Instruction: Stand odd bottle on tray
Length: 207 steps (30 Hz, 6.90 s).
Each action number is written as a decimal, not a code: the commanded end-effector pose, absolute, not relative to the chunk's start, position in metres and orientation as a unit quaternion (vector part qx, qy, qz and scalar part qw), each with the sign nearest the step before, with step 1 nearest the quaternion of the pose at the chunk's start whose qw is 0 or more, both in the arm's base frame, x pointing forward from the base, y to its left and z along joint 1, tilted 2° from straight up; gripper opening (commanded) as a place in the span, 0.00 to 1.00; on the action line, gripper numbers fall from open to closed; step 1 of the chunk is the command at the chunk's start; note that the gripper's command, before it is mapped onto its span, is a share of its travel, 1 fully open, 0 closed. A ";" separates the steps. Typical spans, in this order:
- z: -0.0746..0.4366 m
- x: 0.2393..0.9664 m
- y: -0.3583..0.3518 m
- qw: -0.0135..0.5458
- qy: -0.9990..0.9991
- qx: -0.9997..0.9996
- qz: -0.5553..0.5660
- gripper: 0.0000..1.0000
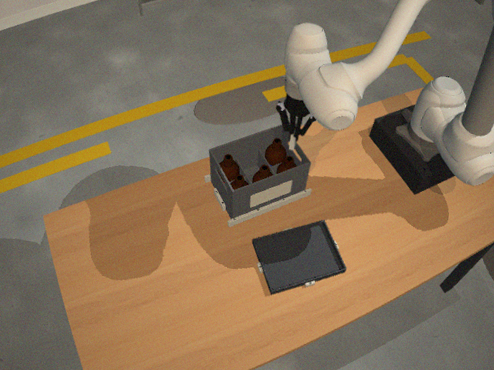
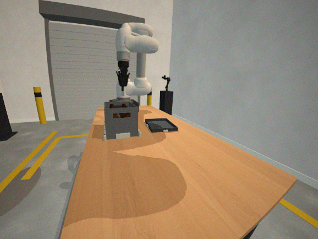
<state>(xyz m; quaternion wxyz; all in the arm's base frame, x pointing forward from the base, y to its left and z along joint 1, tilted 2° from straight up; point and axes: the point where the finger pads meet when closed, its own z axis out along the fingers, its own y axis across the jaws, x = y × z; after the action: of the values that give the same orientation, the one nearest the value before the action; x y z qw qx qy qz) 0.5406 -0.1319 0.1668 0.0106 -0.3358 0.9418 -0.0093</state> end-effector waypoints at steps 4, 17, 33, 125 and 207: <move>0.170 0.542 -0.131 0.011 0.942 -0.334 -0.011 0.00; 0.170 0.542 -0.131 0.011 0.942 -0.334 -0.011 0.00; 0.172 0.632 -0.142 0.011 0.942 -0.334 -0.011 0.00; 0.131 0.633 -0.142 0.011 0.942 -0.334 -0.011 0.38; 0.128 0.632 -0.141 0.011 0.942 -0.334 -0.011 0.38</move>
<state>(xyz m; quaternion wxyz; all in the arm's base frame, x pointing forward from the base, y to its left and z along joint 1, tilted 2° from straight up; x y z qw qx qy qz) 0.6333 -0.1428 0.1300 0.0119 -0.3359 0.9418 -0.0103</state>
